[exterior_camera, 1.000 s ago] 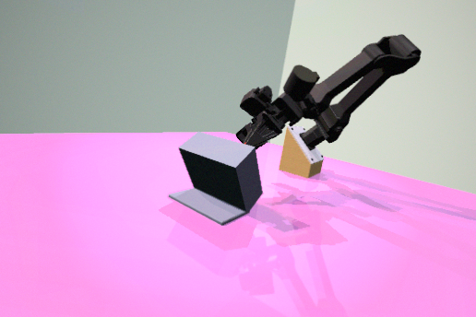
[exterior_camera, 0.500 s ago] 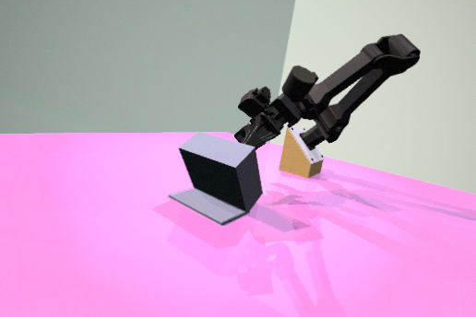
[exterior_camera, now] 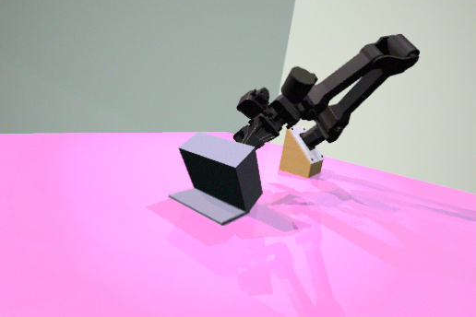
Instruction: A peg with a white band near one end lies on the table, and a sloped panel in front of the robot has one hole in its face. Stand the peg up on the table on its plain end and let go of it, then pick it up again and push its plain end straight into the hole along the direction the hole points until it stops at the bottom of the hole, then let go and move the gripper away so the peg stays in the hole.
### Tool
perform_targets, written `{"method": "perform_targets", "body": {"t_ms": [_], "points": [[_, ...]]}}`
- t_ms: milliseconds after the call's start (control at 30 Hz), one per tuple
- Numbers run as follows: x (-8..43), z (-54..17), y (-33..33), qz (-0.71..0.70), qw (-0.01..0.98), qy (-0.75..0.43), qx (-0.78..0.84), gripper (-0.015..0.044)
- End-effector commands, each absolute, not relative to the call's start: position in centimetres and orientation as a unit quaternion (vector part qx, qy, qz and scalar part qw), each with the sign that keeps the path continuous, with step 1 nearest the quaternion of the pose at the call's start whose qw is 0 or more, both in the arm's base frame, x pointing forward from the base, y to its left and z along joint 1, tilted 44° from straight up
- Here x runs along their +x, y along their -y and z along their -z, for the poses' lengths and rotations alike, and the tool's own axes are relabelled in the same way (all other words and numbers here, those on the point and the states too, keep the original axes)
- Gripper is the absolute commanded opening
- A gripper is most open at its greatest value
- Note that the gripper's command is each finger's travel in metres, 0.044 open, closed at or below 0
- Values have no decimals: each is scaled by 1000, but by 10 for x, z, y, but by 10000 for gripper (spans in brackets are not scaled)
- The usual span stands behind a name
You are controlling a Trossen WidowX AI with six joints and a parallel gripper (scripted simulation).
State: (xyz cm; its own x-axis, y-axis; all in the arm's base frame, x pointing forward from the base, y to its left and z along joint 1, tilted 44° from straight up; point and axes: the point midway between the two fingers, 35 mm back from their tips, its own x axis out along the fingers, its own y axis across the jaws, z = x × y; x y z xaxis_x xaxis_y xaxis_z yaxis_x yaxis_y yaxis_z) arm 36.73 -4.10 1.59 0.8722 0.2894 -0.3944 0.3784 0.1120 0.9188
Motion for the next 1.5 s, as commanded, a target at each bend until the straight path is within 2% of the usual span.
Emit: {"method": "perform_targets", "body": {"t_ms": [0, 1467], "points": [[370, -15, 41, 32, 702, -249, 667, 0], [387, -7, 35, 32, 702, -248, 667, 0]]}}
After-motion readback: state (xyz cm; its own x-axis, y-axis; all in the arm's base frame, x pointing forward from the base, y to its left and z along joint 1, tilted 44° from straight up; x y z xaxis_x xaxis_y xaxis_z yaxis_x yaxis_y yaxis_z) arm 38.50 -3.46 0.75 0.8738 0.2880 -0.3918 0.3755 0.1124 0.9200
